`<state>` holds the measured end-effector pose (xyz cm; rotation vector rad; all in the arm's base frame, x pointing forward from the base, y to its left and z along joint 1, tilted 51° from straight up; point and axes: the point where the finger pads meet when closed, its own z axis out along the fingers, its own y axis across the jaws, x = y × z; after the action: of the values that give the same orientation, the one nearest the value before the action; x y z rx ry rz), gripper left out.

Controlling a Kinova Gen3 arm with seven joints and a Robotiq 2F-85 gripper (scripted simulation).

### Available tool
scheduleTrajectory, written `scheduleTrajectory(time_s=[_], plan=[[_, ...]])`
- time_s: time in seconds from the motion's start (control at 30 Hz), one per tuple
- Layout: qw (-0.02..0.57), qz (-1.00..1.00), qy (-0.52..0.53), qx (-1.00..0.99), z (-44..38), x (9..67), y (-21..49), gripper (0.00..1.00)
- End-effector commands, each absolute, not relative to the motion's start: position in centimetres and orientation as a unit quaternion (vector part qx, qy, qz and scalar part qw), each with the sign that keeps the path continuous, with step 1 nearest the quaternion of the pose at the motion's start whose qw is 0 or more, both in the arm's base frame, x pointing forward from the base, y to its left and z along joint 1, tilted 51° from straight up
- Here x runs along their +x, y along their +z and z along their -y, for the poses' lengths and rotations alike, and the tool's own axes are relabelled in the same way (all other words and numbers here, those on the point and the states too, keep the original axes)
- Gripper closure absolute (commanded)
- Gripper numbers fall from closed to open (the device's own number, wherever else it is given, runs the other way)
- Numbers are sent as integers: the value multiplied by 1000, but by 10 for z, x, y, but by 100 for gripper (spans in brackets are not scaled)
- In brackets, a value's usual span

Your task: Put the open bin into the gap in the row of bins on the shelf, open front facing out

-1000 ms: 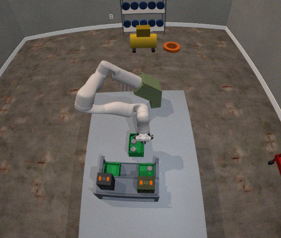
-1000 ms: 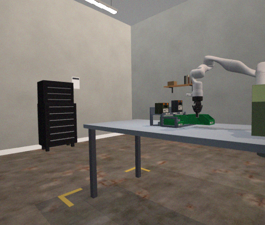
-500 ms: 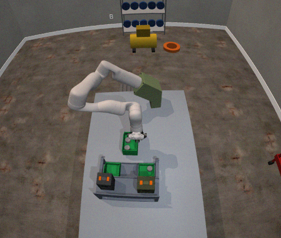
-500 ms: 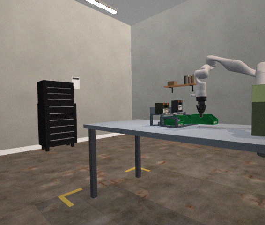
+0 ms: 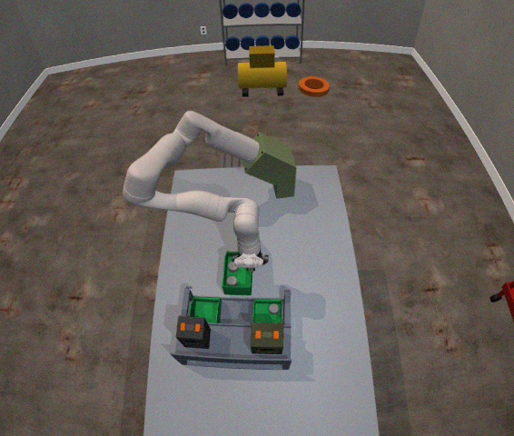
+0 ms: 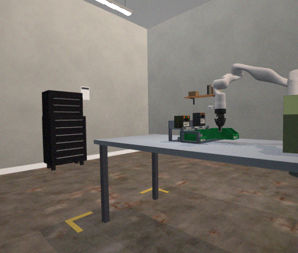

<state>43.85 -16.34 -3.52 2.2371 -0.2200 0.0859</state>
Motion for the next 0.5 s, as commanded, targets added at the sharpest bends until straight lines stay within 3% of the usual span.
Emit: scheduleTrajectory(time_s=[0.0,0.47], plan=[[431,87,36,897,161,440,-34,90],[431,87,36,897,162,449,-33,90]])
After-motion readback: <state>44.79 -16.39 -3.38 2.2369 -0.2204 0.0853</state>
